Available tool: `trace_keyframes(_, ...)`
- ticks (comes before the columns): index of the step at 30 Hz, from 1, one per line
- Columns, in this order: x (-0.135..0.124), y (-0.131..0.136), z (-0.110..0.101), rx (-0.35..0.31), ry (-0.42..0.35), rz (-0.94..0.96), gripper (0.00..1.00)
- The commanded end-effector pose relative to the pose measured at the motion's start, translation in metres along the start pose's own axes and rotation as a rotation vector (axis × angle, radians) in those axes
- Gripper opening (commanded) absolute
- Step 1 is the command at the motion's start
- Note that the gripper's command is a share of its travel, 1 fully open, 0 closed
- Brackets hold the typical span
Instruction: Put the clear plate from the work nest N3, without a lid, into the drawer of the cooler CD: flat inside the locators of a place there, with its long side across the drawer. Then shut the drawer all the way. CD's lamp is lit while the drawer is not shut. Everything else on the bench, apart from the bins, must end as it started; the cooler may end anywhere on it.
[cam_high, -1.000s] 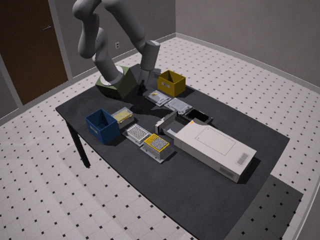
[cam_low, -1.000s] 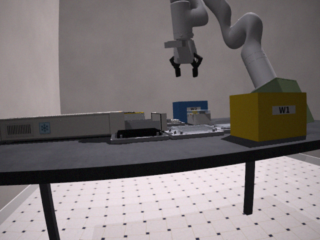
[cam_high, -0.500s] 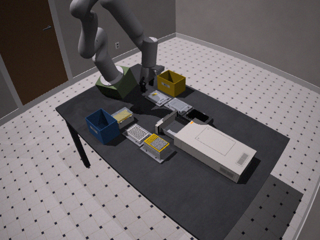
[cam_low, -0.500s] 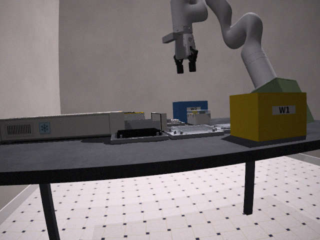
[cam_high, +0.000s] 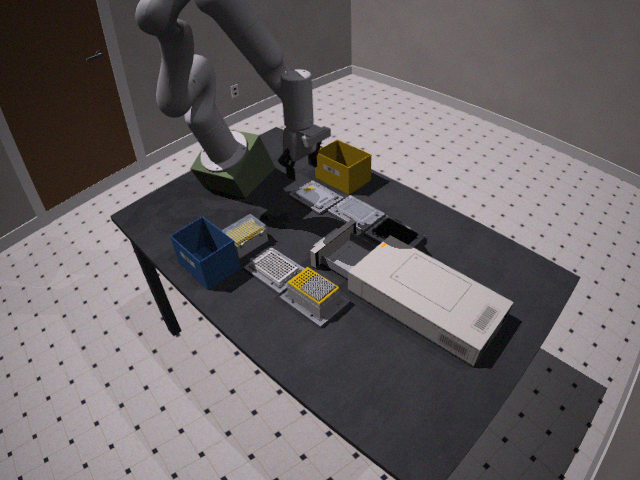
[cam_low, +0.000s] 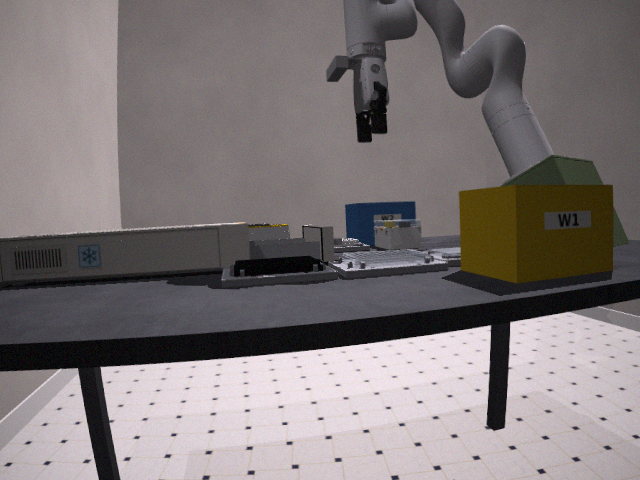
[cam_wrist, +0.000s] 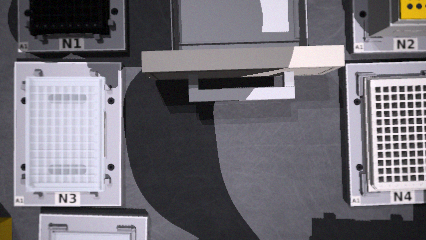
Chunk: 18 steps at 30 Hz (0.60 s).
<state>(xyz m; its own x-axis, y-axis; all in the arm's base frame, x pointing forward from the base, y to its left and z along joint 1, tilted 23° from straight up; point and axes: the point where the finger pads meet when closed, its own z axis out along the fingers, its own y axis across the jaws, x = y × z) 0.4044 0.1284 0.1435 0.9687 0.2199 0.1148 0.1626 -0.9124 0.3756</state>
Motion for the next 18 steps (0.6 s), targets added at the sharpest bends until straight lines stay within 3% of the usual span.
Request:
trace_keyframes(1,0.001,0.000,-0.001,0.000,0.007,0.006,1.00)
trace_keyframes(7,0.001,0.000,-0.001,0.000,0.007,0.006,1.00)
trace_keyframes(8,0.005,0.000,0.003,0.000,0.007,-0.028,0.88)
trace_keyframes(18,0.034,0.001,0.030,-0.001,0.007,-0.294,0.88)
